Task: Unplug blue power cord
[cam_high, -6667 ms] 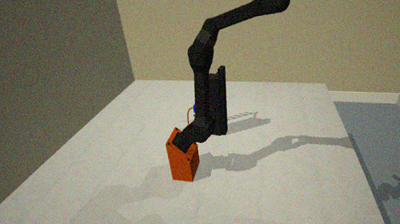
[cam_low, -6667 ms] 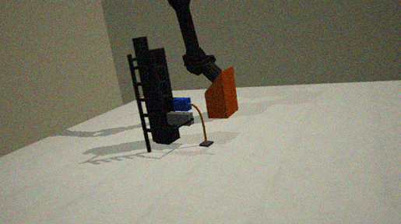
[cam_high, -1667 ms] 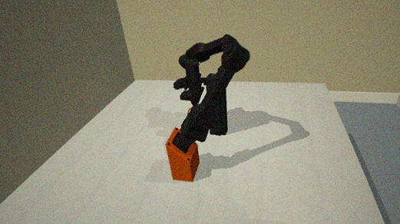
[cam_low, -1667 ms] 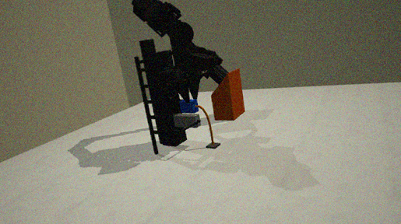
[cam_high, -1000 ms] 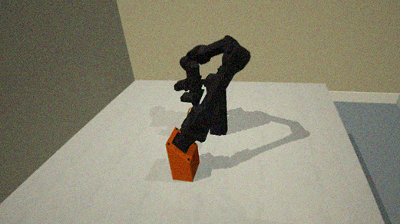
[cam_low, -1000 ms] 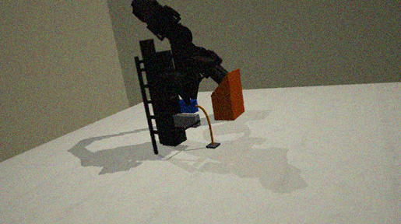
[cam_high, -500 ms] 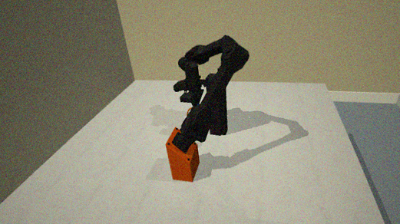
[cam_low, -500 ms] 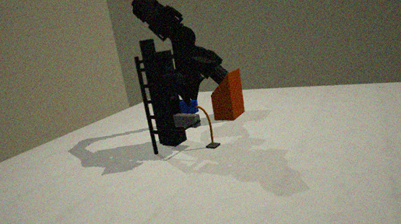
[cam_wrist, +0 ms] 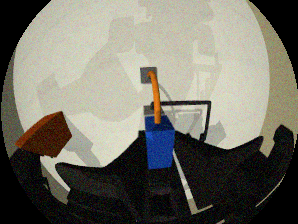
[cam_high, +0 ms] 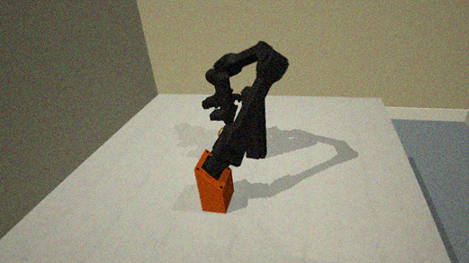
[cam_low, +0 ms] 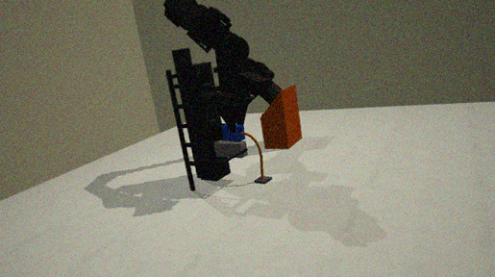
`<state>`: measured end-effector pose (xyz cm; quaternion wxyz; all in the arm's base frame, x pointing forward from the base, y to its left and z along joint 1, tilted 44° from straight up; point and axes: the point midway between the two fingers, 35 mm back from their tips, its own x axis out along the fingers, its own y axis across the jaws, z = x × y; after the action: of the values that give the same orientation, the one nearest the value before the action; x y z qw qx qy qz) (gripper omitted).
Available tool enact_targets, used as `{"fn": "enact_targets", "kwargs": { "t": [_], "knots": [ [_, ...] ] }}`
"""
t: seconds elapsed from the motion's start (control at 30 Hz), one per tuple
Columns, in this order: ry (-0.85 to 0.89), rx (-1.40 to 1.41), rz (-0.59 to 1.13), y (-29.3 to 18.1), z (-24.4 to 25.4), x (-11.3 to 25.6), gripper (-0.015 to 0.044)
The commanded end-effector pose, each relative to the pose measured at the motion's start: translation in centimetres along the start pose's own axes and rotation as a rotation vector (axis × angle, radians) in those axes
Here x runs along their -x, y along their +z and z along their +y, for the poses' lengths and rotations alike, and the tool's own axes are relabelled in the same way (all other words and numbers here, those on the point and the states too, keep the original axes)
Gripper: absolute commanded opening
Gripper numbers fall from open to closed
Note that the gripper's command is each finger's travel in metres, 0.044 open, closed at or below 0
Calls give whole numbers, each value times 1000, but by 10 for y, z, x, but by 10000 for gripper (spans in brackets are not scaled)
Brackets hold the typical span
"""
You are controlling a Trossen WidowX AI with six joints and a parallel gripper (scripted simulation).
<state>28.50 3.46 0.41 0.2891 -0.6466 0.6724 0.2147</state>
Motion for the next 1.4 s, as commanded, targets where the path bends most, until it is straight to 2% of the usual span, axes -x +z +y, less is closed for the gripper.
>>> {"fn": "enact_targets", "kwargs": {
  "t": [0.0, 0.23, 0.27, 0.43, 1.37],
  "knots": [
    [-11, 2, -92, 39, 0, 13, 0],
    [-11, 3, -92, 50, 1, 16, 0],
    [0, -17, -84, 35, -1, 9, 26],
    [0, -17, -84, 35, -1, 9, 157],
    [-12, 5, -87, 22, 1, 17, 160]
  ]
}}
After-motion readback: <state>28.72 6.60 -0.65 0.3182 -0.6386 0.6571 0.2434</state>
